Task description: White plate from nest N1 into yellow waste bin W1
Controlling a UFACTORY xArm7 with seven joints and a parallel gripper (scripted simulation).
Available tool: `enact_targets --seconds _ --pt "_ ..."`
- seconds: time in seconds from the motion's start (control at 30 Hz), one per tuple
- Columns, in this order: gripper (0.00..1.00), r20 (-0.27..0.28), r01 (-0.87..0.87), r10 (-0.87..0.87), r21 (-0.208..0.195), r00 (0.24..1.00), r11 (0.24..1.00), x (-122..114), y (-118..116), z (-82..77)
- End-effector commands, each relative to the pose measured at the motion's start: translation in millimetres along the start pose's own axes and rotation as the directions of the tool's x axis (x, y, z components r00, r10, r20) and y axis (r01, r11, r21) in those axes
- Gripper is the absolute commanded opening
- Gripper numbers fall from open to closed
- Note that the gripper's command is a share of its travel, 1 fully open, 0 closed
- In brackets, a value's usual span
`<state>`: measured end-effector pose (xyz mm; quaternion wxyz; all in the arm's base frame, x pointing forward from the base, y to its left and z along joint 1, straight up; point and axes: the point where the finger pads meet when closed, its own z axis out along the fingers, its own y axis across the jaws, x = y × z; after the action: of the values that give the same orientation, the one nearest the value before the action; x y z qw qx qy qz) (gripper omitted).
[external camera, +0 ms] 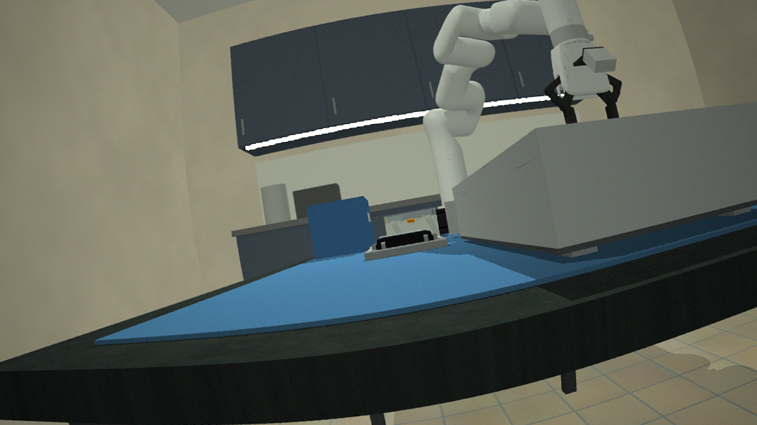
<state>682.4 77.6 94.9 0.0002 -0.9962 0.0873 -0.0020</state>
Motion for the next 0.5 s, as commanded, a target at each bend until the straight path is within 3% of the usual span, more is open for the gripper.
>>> enact_targets --seconds 0.0,0.47 --pt "1.0 -0.004 0.001 -0.001 0.001 1.0 1.0 1.2 -0.8 -2.5" --pt "1.0 -0.004 0.001 -0.001 0.001 1.0 1.0 1.3 -0.8 9.2"
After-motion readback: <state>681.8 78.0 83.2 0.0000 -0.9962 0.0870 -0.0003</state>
